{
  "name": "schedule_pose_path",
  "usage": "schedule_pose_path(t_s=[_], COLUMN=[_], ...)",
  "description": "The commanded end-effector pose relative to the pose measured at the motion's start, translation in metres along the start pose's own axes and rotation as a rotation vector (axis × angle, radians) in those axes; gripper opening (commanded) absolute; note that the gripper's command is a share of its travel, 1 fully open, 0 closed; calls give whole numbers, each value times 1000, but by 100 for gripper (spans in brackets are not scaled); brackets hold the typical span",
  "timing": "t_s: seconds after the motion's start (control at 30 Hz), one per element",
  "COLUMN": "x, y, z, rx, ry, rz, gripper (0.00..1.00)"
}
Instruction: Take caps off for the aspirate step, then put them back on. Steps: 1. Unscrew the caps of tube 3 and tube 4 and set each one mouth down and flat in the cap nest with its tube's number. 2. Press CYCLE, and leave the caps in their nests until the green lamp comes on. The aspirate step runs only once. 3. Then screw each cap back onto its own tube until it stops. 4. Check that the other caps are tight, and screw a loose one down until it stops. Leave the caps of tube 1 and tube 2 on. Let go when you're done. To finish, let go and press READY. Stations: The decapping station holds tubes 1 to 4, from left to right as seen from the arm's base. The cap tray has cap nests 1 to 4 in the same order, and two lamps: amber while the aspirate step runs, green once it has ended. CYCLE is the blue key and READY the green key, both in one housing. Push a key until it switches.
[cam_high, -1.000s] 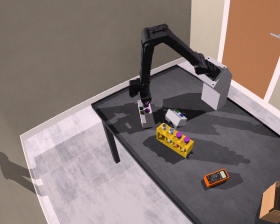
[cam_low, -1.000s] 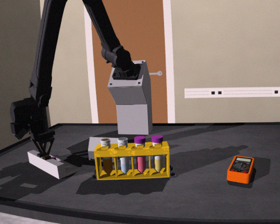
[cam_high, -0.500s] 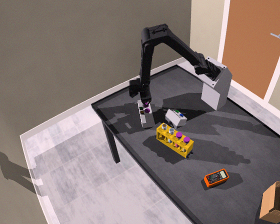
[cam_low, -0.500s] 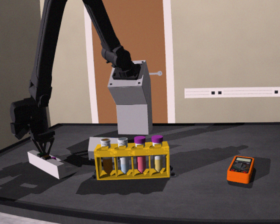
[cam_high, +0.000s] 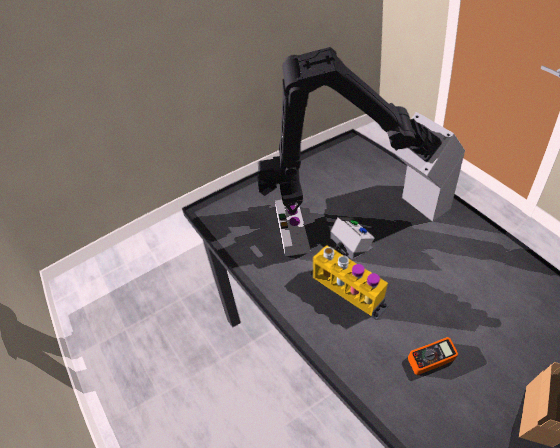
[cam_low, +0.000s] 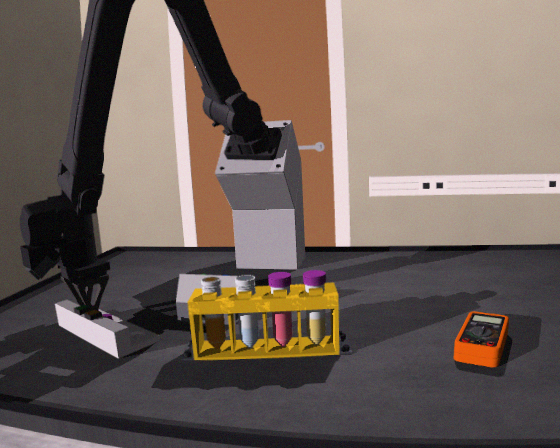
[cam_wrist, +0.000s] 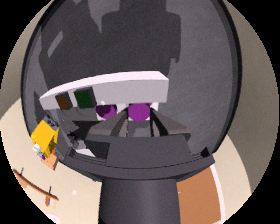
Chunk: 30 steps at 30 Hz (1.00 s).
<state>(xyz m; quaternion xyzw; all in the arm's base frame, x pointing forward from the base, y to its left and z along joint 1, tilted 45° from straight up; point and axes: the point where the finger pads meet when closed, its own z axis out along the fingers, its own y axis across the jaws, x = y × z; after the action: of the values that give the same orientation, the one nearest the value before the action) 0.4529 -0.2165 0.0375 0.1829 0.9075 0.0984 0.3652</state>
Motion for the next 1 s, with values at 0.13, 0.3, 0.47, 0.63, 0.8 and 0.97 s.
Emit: schedule_pose_path(t_s=[0.13, 0.3, 0.47, 0.63, 0.8, 0.97], x=[-14, -14, -14, -14, -14, -14], y=[20, 20, 20, 21, 21, 21], z=[13, 13, 13, 13, 13, 12], rx=[-30, -31, -31, -31, -31, -31], ry=[-11, -12, -12, -12, -12, -15], rz=[-34, -35, -35, -35, -35, -36], gripper=[0, 0, 0, 0, 0, 0])
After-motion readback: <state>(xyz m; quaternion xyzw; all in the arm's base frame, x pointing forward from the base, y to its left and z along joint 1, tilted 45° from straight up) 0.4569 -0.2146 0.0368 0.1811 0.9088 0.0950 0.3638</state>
